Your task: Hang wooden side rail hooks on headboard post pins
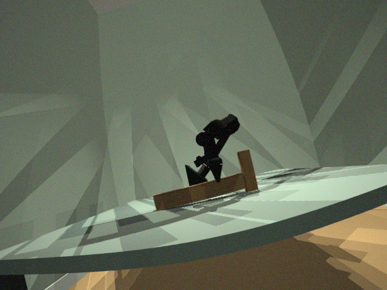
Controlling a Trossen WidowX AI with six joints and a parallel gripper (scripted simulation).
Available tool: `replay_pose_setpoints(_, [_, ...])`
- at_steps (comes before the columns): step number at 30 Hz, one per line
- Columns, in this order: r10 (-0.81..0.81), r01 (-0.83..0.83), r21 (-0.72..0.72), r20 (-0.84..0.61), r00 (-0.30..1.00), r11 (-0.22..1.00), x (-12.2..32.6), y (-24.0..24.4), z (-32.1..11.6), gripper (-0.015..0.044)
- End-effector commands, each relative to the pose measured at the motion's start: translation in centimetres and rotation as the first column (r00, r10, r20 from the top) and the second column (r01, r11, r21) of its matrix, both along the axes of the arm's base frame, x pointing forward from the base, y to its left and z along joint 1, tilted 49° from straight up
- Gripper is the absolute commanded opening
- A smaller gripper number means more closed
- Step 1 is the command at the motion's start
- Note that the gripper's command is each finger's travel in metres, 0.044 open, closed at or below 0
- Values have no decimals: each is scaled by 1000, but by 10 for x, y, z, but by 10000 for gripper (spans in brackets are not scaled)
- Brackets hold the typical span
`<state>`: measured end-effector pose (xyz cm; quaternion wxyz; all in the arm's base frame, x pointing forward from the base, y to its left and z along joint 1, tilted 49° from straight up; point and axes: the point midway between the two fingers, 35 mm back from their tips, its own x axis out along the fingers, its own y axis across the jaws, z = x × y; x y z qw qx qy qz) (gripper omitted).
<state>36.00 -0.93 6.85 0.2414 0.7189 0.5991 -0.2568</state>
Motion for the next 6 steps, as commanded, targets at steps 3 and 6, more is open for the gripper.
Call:
replay_pose_setpoints(3, [-3, 3, 0, 0, 1000, 1000, 0, -1, 0, 440])
replay_pose_setpoints(6, [-3, 3, 0, 0, 1000, 1000, 0, -1, 0, 440])
